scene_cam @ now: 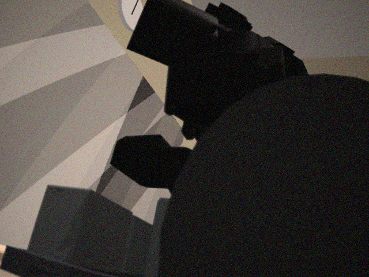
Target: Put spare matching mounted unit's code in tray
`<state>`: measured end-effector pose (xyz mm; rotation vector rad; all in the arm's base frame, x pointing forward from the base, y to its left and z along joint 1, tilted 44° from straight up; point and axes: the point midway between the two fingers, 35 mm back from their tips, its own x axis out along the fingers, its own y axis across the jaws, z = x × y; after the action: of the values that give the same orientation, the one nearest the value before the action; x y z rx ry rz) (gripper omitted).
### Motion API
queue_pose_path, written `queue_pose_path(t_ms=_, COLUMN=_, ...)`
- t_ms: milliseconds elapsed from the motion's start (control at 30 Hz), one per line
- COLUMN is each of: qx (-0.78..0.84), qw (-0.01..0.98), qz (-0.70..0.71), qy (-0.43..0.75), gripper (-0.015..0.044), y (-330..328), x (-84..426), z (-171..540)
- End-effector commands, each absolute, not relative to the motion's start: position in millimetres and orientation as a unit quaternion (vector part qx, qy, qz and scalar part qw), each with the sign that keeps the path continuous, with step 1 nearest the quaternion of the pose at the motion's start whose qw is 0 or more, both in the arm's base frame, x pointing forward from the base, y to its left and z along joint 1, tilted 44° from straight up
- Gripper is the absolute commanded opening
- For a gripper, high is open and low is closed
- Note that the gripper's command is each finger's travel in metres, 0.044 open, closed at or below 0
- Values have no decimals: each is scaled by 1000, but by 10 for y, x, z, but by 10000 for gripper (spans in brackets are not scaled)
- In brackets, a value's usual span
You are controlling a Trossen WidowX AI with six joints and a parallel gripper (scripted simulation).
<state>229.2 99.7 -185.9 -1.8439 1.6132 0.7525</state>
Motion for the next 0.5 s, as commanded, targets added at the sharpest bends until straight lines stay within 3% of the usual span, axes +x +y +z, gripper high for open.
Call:
queue_pose_path(t_ms=0, qx=-689, qw=285, qz=281, qy=603, gripper=96, y=995, x=2292, z=-1860)
queue_pose_path(t_ms=133, qx=-689, qw=285, qz=281, qy=603, gripper=0, y=995, x=2292, z=-1860)
queue_pose_path(t_ms=467, qx=-689, qw=285, qz=282, qy=603, gripper=0, y=1077, x=2289, z=-1784)
